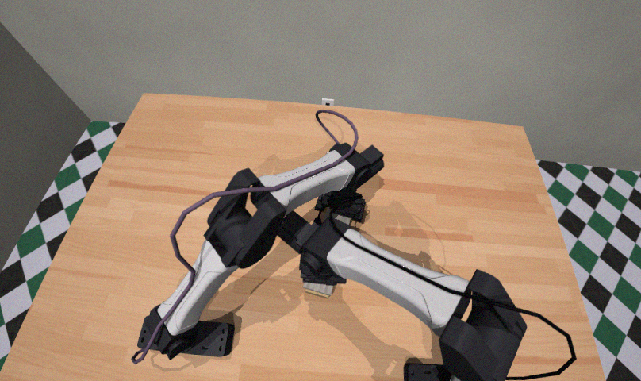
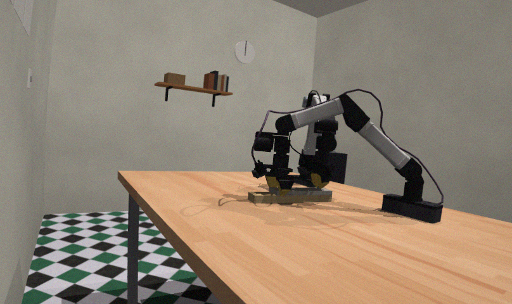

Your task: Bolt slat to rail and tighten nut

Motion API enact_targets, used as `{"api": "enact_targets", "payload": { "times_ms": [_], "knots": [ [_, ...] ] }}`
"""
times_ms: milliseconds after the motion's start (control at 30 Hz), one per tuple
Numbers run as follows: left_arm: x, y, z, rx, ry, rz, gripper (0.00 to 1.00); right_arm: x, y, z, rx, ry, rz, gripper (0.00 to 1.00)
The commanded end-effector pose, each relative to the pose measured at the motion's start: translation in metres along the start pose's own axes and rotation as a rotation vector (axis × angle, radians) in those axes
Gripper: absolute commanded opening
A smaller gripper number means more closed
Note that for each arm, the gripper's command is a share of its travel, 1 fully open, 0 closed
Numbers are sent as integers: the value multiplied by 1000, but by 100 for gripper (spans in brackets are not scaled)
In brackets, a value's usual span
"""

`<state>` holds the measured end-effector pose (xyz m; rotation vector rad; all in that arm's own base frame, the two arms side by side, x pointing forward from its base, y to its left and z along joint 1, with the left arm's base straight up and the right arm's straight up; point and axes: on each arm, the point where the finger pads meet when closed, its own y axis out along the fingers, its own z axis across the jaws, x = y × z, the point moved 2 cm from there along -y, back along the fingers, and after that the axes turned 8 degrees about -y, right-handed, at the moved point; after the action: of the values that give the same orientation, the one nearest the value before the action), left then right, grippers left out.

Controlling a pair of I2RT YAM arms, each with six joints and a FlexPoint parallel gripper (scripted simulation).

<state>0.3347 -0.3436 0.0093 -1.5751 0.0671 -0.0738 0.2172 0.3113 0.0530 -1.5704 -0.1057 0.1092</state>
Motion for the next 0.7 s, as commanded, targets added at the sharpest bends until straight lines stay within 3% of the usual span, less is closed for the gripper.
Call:
{"api": "enact_targets", "payload": {
  "times_ms": [0, 667],
  "knots": [
    [3, -7, -1, -11, 5, -16, 68, 0, -2, 0, 6, 195, -2, 14],
    [3, -7, -1, -11, 5, -16, 68, 0, -1, -1, 6, 867, 3, 14]
  ]
}}
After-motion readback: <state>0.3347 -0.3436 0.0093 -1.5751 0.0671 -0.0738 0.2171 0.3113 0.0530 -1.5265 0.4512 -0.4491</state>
